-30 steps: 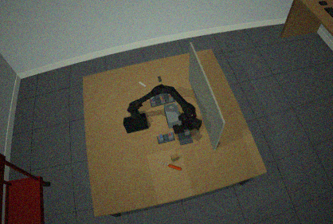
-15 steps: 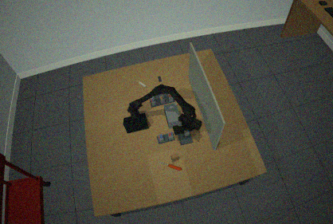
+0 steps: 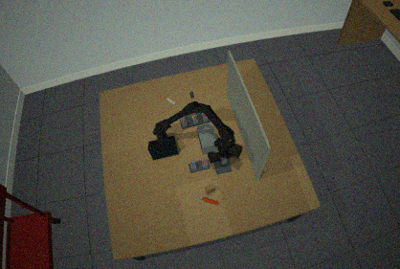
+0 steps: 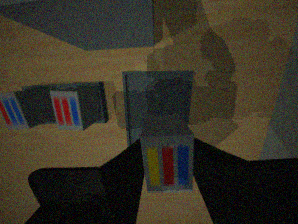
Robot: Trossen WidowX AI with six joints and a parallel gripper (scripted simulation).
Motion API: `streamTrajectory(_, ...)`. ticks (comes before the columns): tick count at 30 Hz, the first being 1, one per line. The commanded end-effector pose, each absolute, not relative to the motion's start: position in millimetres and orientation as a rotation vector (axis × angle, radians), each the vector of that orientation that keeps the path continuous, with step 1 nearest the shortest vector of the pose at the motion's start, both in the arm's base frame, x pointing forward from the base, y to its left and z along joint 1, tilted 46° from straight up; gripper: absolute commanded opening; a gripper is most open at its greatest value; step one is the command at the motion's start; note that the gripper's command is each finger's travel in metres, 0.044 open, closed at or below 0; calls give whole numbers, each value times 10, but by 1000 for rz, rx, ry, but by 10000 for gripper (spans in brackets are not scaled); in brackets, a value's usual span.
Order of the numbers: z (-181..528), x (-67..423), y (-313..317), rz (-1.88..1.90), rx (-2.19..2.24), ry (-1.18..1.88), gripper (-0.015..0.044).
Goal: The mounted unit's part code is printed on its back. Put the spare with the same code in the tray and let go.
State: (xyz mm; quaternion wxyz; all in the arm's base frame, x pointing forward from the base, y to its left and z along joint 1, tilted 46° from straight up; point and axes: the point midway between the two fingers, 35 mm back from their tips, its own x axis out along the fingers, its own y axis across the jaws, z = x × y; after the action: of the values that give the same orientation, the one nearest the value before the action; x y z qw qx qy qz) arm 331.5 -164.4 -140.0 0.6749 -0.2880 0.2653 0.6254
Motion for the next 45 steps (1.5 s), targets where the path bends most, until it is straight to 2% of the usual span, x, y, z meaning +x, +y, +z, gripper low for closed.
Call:
streamTrajectory(1, -1428, 3317, -1611, 1403, -643, 595, 0)
streamTrajectory(45, -1679, 3298, -1308, 1405, -640, 590, 0)
